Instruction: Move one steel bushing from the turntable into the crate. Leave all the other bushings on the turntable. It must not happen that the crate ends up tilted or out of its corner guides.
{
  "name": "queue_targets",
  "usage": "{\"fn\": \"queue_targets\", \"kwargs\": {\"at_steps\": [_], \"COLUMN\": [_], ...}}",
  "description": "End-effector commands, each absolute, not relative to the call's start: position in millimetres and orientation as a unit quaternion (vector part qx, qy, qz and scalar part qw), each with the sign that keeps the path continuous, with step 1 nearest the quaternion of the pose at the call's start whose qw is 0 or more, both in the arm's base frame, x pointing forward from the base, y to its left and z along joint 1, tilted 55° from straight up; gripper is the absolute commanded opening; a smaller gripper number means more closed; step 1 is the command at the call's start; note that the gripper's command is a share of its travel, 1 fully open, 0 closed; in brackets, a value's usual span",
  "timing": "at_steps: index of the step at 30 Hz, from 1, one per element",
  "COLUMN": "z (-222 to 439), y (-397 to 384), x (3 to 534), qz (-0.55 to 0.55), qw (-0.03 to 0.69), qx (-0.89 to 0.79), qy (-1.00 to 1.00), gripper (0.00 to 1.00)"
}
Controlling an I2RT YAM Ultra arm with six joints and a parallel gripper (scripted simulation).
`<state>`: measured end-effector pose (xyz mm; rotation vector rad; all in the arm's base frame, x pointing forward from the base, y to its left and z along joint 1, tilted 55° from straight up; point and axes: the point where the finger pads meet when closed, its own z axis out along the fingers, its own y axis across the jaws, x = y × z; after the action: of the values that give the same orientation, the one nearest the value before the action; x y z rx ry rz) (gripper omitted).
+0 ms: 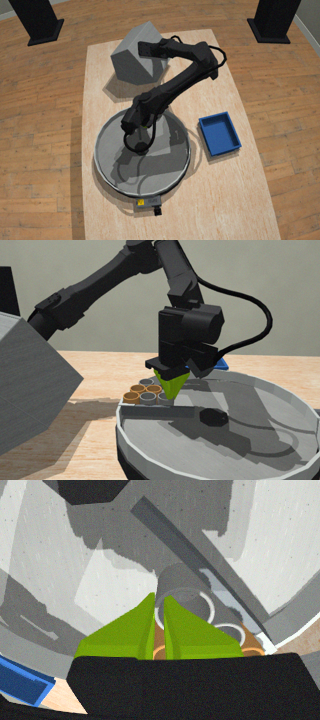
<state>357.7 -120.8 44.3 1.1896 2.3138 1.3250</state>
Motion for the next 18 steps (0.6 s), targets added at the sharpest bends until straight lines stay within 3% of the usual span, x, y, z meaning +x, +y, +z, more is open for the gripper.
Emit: {"fn": "queue_targets", "kwargs": {"at_steps": [1,18], "z": [41.2,64.7], "y": [-130.1,-145.0], "x": [355.8,348.9], "qz": [0.442,0.438], "qw": [0.120,0.131], "qx": [0.411,0.404], "qy": [0.788,0.793], "gripper": [0.00,0.00]}}
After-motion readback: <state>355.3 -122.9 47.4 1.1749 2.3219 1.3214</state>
